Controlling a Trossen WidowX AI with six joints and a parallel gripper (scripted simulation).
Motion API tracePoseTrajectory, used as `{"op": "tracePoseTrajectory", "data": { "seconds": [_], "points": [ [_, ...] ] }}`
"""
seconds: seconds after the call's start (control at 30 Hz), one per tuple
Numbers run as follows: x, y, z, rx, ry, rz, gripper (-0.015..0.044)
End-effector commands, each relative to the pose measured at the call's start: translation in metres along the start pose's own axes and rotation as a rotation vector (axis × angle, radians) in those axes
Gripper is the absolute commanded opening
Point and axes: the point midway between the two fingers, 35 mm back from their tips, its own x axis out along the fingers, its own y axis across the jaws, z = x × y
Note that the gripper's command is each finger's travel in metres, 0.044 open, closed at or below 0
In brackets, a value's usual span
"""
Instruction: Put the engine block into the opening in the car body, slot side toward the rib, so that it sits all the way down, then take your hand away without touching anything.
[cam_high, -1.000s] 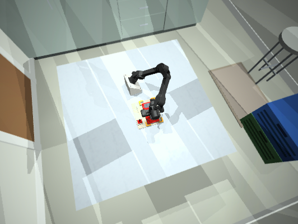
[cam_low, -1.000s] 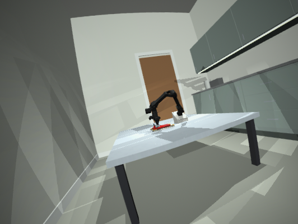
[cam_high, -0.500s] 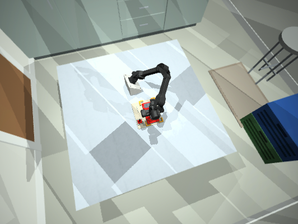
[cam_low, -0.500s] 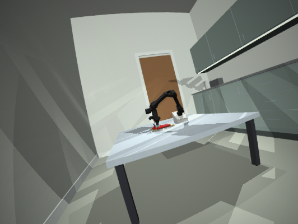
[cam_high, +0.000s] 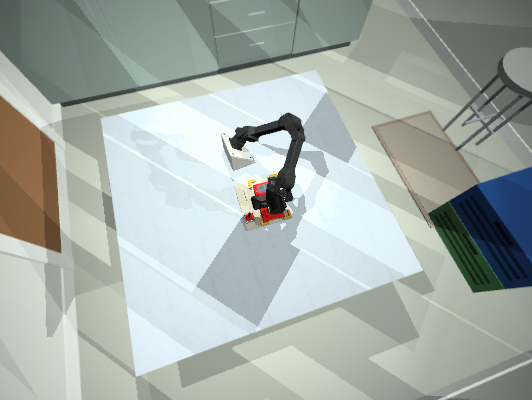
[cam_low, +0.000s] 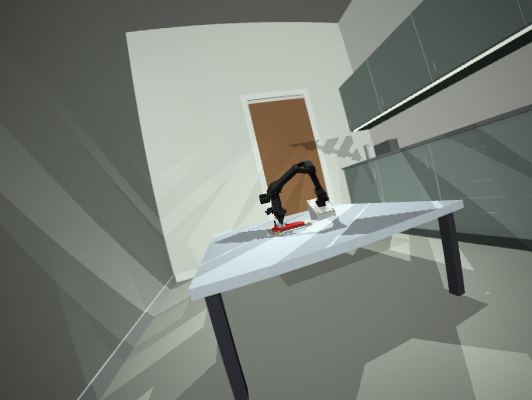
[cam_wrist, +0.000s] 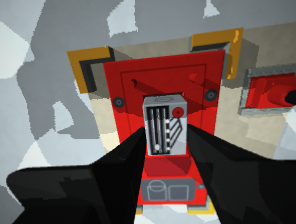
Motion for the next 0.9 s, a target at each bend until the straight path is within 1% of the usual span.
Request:
{"op": "tracePoseTrajectory", "data": {
  "seconds": [0.0, 0.17, 0.5, 0.53, 0.87],
  "points": [
    [0.0028, -0.0012, -0.0013, 0.009, 0.006, 0.004, 0.0159],
    [0.0036, -0.0011, -0.0013, 0.009, 0.006, 0.004, 0.0159],
    [0.0009, 0.0, 0.0, 0.0, 0.0, 0.0, 0.0422],
    [0.0009, 0.0, 0.0, 0.0, 0.0, 0.0, 0.044],
    [0.0009, 0.0, 0.0, 0.0, 0.0, 0.0, 0.044]
  ]
}}
